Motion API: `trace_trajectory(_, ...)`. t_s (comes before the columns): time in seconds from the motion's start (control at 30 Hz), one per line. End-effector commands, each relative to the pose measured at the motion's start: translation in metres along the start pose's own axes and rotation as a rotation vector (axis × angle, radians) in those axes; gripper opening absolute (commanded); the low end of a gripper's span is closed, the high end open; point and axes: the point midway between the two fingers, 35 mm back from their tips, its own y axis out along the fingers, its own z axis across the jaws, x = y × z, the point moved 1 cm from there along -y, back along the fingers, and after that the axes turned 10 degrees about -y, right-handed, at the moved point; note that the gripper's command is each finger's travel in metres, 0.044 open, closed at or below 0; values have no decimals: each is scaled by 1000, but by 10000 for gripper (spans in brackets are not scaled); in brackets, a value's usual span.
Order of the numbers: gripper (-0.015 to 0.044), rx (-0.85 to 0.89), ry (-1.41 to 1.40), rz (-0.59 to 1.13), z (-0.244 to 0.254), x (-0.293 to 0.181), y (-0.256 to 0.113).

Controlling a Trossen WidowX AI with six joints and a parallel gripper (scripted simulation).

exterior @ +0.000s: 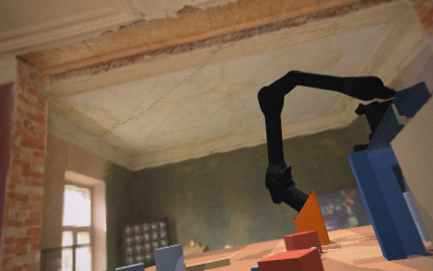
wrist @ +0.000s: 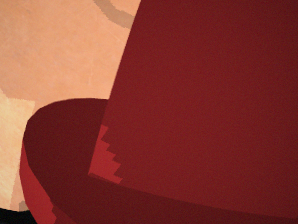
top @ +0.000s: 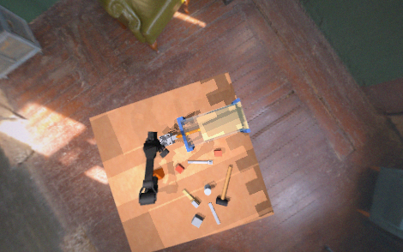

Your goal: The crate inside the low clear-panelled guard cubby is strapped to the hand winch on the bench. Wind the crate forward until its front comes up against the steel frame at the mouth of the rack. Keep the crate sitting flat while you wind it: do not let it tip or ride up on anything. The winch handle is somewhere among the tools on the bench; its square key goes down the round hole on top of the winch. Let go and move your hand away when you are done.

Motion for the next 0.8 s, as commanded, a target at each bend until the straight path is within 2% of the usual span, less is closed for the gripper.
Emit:
trace_trajectory(0.0,0,2,23,0,-1,-1,4)
trace_trajectory(0.23,0,-2,87,0,-3,-2,3)
trace_trajectory(0.77,0,1,45,0,-1,-2,2)
